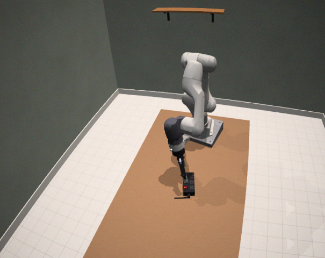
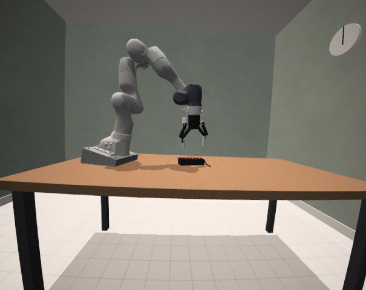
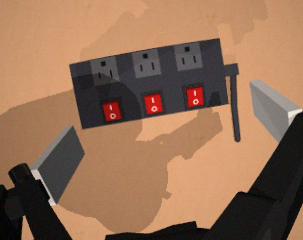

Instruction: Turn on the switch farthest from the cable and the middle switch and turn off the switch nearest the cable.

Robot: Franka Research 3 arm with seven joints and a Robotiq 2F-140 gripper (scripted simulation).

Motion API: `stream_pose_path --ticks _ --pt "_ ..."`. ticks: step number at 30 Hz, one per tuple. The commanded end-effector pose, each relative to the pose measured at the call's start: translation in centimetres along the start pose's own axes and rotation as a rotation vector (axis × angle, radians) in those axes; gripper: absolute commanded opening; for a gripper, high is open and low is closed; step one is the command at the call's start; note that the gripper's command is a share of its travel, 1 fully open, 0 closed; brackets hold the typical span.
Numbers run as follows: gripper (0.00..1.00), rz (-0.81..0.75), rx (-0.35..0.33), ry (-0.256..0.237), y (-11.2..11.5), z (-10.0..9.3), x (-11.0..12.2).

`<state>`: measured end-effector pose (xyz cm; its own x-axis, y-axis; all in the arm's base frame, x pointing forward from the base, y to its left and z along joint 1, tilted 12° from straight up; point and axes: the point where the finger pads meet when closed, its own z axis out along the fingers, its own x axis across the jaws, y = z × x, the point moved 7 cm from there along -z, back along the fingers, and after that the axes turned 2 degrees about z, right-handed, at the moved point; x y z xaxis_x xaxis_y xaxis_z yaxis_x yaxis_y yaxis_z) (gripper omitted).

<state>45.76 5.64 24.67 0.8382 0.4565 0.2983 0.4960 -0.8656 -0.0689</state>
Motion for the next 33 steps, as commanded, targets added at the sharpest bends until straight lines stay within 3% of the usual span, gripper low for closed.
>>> stream_pose_path --ticks 1,7,8,10,16,17,18,25,26,33 --pt "1.00 -0.277 -0.015 -0.032 -0.7 -0.9 0.6" --pt "1.00 -0.347 -0.019 -0.040 -0.8 -0.9 0.6" --pt "1.00 -0.484 -0.037 -0.064 -1.1 -1.6 1.0" --pt "1.00 -0.555 -0.039 -0.074 -1.2 -1.5 1.0" --pt "1.00 -0.556 -0.039 -0.074 -1.2 -1.5 1.0" --pt "1.00 -0.719 -0.056 -0.106 -1.5 -2.3 1.4" --pt "1.00 -0.750 -0.057 -0.111 -1.5 -2.3 1.4" --pt "1.00 -0.762 -0.057 -0.112 -1.5 -2.3 1.4" --pt "1.00 -0.931 -0.072 -0.150 -1.8 -3.0 1.7" --pt "1.00 -0.944 -0.072 -0.152 -1.8 -3.0 1.7"
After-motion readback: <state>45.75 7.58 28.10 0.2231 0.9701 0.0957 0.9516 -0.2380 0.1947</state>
